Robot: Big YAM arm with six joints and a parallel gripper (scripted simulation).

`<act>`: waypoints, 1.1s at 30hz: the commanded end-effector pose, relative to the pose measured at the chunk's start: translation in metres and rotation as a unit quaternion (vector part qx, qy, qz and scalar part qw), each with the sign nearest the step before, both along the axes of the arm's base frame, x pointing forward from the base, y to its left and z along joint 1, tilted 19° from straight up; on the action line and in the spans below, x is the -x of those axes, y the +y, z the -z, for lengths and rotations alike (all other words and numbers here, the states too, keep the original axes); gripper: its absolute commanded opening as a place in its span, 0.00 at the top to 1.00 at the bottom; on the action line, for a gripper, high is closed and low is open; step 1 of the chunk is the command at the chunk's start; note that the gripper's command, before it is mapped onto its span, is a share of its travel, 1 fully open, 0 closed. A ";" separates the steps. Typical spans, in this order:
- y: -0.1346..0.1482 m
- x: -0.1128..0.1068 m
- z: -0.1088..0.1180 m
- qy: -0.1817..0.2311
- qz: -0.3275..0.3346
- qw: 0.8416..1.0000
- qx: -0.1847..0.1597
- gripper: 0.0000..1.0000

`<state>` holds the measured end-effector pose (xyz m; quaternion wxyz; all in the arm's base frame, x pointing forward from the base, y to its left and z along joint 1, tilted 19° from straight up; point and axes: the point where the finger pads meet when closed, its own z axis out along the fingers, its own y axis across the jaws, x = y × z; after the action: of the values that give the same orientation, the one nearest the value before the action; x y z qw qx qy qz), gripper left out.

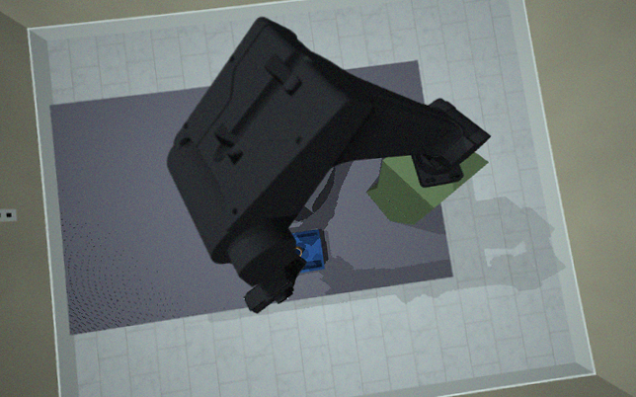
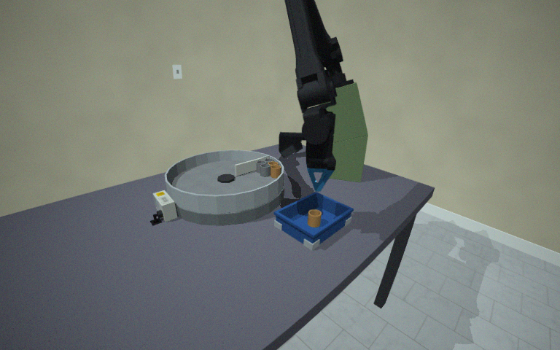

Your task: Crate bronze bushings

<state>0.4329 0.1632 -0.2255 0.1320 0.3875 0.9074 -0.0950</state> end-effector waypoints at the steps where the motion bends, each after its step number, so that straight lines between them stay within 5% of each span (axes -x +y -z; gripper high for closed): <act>1: 0.005 0.002 -0.003 -0.002 -0.001 1.000 0.001 0.85; 4: -0.006 -0.010 -0.015 -0.017 0.001 1.000 -0.007 0.86; 11: -0.074 0.015 -0.029 -0.016 0.001 1.000 -0.005 0.86; 13: -0.074 0.015 -0.029 -0.016 0.001 1.000 -0.005 0.86; 25: -0.237 0.073 -0.063 -0.015 0.001 1.000 0.002 0.86; 33: -0.239 0.086 -0.055 0.005 -0.013 1.000 0.001 0.86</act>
<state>0.3479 -0.0903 -0.1662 0.1344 0.4122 0.8960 -0.0960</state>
